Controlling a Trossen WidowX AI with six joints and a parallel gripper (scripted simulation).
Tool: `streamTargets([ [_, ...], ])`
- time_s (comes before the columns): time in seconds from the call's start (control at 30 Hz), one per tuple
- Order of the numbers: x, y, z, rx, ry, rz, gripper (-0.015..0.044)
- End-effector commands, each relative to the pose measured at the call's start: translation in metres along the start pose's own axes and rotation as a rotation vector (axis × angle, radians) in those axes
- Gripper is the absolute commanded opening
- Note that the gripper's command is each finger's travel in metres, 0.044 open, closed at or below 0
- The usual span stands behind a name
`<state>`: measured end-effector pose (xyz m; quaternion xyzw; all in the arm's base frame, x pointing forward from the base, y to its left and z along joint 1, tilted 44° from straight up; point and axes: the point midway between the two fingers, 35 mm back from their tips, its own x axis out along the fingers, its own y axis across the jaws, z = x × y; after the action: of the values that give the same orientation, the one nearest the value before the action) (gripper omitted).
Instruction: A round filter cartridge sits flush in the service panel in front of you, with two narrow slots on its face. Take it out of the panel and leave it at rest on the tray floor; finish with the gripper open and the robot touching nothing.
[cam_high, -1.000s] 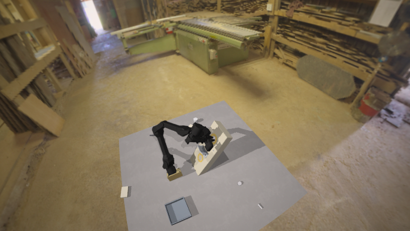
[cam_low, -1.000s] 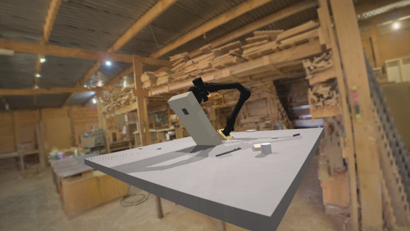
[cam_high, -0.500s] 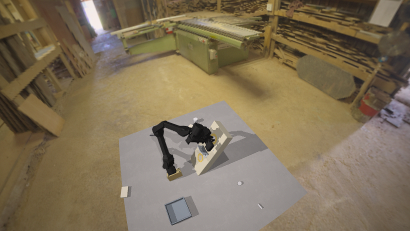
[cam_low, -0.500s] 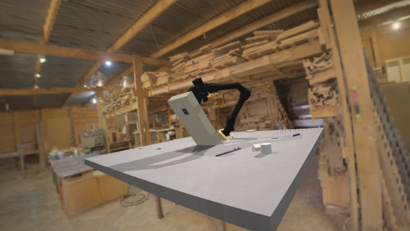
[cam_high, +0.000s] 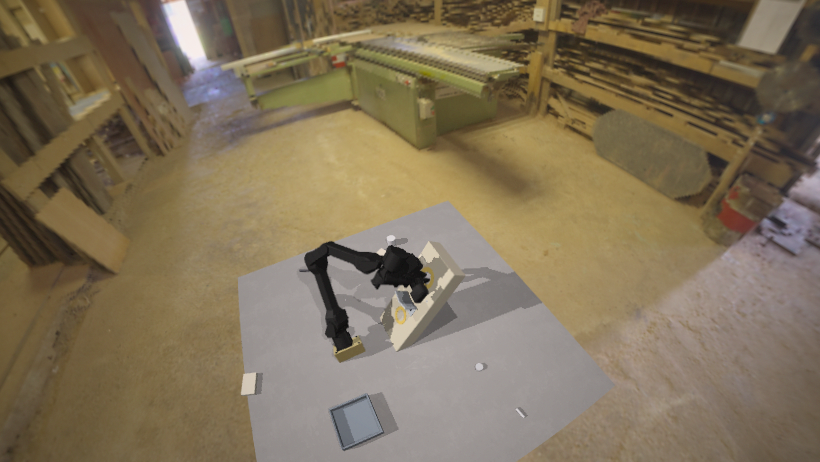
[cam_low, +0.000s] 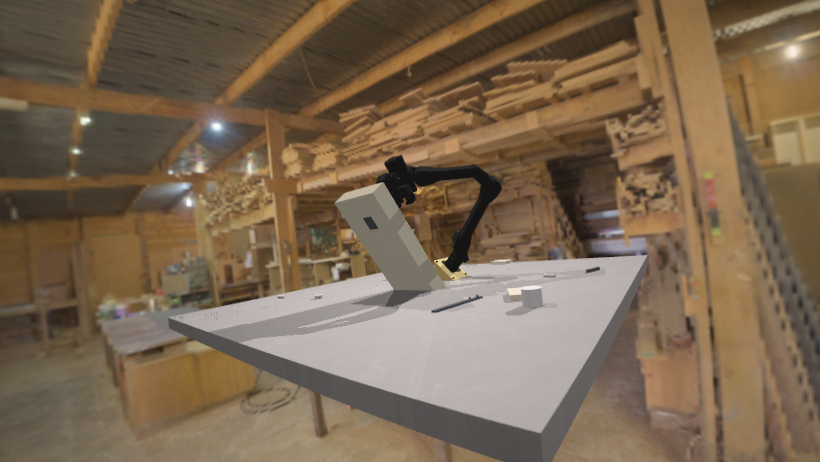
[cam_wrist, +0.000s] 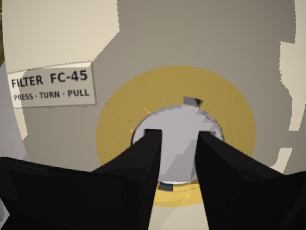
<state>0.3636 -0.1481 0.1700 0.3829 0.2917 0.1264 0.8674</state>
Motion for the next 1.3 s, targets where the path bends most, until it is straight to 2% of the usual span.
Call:
streamTargets([
  [0.0, 0.001, 0.0, 0.0, -0.003, 0.003, -0.002, 0.0057],
  [0.1, 0.001, 0.0, 0.0, -0.003, 0.003, -0.002, 0.0037],
  [0.17, 0.001, 0.0, 0.0, -0.003, 0.003, -0.002, 0.0],
  [0.33, 0.004, 0.001, -0.001, -0.068, 0.006, -0.004, 0.0],
  [1.27, 0.012, 0.001, -0.002, -1.035, 0.011, -0.001, 0.0],
])
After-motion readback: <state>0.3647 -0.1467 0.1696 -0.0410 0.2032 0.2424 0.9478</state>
